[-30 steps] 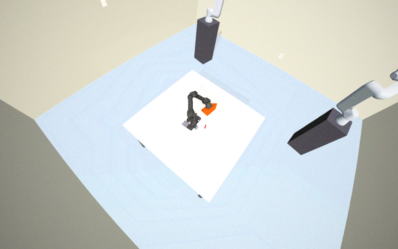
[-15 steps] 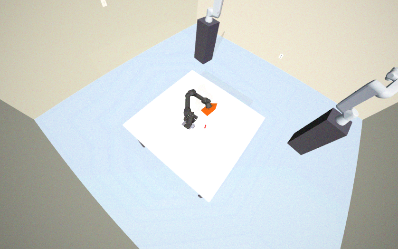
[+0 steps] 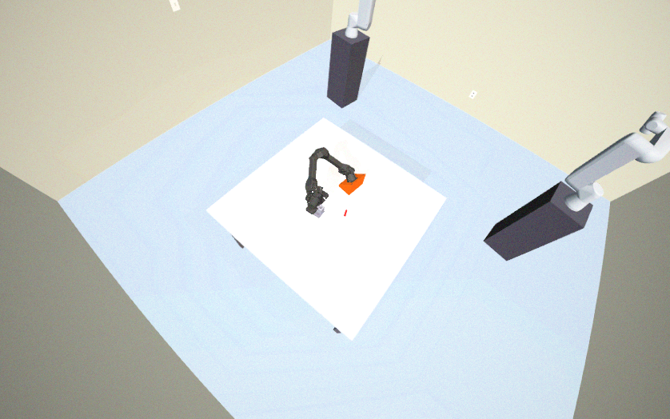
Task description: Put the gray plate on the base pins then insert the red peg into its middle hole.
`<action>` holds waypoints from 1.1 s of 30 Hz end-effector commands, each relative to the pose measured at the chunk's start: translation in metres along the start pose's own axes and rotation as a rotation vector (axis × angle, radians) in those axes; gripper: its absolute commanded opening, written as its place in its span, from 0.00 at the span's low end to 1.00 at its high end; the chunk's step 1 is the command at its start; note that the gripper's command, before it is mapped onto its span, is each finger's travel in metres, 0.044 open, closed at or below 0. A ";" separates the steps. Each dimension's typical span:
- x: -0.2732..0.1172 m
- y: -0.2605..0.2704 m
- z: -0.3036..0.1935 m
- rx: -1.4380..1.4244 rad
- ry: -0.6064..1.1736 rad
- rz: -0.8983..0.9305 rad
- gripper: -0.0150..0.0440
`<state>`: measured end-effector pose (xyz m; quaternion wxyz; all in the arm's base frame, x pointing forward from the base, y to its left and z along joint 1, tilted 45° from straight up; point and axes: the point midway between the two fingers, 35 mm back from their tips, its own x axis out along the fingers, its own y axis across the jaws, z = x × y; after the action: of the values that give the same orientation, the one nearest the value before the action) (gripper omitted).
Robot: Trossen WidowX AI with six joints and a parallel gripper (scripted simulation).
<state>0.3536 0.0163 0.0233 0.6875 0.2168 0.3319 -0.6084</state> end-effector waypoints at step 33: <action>0.027 -0.008 0.022 -0.006 -0.016 -0.003 0.25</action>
<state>0.3515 -0.0137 0.0245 0.6894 0.2139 0.3283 -0.6092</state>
